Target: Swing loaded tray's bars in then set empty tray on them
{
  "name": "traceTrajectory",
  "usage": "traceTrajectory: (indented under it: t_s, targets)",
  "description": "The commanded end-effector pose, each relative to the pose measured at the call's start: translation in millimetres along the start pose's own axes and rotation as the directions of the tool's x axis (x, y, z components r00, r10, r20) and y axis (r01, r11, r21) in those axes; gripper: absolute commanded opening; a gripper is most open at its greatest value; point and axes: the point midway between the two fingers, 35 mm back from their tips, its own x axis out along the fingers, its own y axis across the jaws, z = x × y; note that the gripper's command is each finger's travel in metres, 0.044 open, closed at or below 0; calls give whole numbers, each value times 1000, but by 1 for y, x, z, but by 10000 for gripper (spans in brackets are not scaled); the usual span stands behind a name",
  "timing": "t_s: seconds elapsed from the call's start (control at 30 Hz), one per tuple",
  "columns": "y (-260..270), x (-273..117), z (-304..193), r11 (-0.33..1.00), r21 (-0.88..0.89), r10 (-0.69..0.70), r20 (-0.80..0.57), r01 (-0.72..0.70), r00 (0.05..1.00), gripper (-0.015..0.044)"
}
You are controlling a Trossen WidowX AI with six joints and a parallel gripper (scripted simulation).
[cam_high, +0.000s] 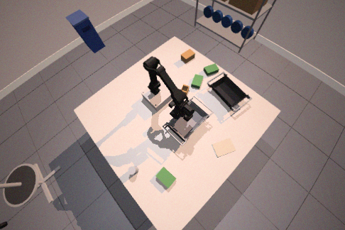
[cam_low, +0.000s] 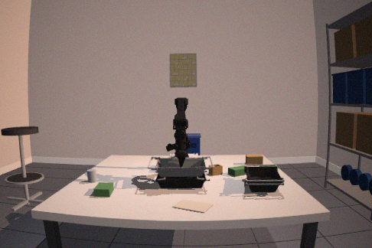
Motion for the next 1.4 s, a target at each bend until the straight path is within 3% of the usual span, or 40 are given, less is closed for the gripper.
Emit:
traceTrajectory:
  t_s: [0.0,1.37]
  targets:
    - [-10,8,0,999,-4,-44,0,44,999,0]
    - [-10,8,0,999,-4,-44,0,44,999,0]
